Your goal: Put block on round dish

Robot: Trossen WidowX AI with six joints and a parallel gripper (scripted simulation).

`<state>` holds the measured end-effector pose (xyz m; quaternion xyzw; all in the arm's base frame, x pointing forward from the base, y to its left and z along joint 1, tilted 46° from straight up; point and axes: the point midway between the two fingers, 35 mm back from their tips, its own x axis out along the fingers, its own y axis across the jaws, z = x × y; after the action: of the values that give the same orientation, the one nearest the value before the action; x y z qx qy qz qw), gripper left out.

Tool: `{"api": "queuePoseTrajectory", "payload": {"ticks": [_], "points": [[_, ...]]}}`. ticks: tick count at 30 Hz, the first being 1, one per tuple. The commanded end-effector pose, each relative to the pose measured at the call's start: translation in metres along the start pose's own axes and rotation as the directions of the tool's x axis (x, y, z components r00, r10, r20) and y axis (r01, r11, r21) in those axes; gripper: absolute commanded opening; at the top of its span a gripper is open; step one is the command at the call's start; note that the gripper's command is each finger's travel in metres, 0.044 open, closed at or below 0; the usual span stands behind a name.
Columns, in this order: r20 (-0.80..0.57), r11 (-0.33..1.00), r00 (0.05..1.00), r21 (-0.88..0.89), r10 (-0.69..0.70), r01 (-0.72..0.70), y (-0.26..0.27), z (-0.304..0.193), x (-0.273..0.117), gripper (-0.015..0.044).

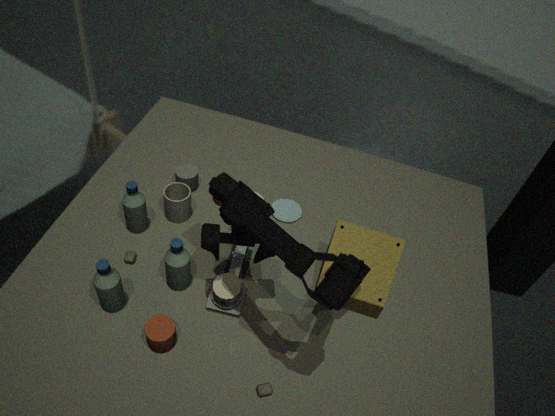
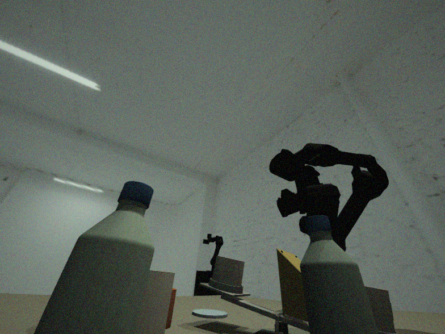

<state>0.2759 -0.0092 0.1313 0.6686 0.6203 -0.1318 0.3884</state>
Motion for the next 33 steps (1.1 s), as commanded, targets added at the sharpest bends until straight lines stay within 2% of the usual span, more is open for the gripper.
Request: {"api": "queuePoseTrajectory", "payload": {"ticks": [1,7,14,33], "points": [[0.002,0.993,0.999,0.111,-0.049,0.048,0.009,-0.012,0.011,0.044],[0.005,0.959,0.994,0.265,-0.108,0.103,0.019,-0.031,0.027,0.044],[0.005,0.957,0.994,0.27,-0.11,0.104,0.019,-0.031,0.029,0.044],[0.006,0.957,0.994,0.269,-0.11,0.104,0.017,-0.03,0.063,0.044]]}}
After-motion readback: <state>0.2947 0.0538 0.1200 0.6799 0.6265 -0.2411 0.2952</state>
